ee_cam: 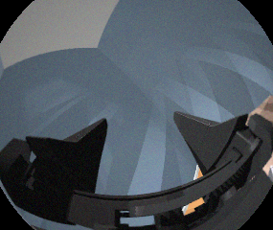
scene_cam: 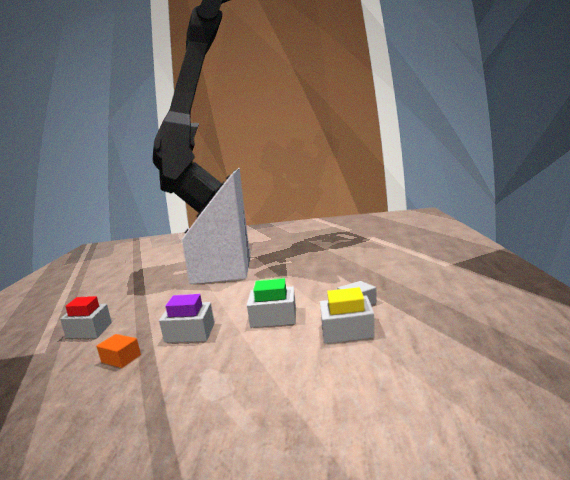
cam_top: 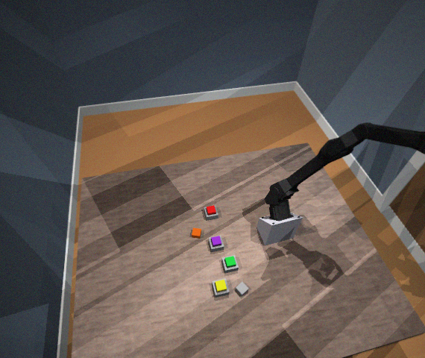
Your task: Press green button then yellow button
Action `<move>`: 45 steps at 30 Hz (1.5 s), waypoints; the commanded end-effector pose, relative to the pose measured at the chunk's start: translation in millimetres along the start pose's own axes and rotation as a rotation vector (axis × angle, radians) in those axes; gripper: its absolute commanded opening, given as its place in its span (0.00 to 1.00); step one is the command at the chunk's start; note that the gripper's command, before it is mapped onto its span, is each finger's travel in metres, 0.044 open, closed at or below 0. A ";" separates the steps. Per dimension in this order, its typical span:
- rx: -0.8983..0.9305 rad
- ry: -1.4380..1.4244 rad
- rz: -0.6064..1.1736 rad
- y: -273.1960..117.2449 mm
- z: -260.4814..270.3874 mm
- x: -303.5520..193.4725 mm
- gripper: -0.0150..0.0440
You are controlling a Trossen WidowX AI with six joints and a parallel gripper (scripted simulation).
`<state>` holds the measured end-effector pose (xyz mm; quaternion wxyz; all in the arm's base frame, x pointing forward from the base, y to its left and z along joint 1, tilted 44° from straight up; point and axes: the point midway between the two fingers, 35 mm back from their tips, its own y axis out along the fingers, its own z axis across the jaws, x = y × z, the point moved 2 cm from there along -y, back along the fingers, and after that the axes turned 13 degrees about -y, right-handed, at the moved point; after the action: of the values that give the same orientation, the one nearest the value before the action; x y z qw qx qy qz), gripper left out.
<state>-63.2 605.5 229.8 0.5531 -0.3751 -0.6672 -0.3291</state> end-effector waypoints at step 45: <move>-0.814 -0.086 1.862 -15.8 -560.8 -335.1 0.89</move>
<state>236.6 73.5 -7.5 0.3909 -0.9187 0.0280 0.0496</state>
